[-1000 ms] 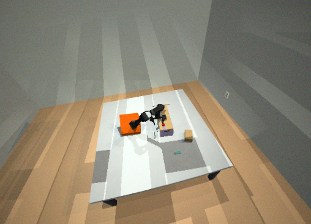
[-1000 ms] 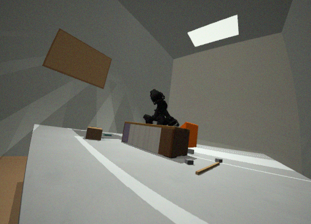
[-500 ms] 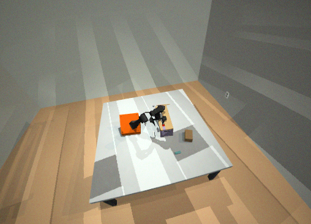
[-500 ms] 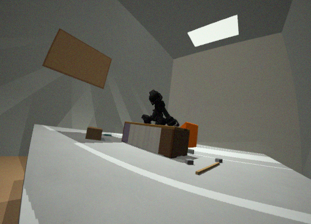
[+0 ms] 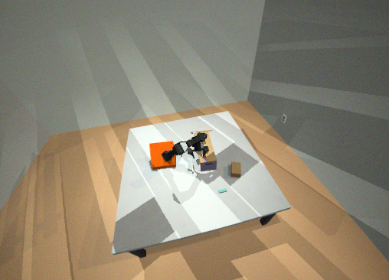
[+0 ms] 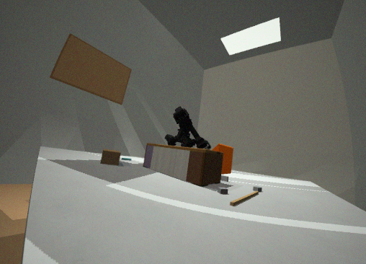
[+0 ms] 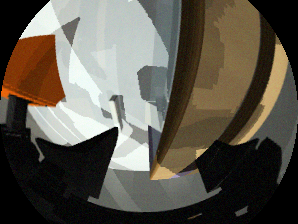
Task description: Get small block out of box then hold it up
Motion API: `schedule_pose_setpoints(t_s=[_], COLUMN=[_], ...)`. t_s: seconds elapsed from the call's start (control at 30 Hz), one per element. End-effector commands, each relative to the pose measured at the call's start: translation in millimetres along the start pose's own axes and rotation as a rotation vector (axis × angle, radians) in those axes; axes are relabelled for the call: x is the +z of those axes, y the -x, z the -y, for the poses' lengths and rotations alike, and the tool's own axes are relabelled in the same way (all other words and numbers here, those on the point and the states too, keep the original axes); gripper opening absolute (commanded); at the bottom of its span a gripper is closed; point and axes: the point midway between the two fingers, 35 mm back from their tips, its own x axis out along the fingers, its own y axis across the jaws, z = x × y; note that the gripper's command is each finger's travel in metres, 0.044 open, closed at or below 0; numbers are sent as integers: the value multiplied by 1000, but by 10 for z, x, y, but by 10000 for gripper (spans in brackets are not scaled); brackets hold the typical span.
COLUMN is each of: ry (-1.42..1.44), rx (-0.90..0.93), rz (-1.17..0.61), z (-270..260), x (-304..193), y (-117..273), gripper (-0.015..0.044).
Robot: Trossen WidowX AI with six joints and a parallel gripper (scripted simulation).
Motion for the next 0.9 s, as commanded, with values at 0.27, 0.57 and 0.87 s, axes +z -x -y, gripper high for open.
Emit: schedule_pose_setpoints(t_s=[0.27, 0.57, 0.87], ry=[0, 0, 2], rx=[3, 3, 8], rz=[-3, -3, 2], z=[-12, -9, -2], x=[-137, -186, -354], y=[-59, -50, 532], gripper=[400, 400, 400])
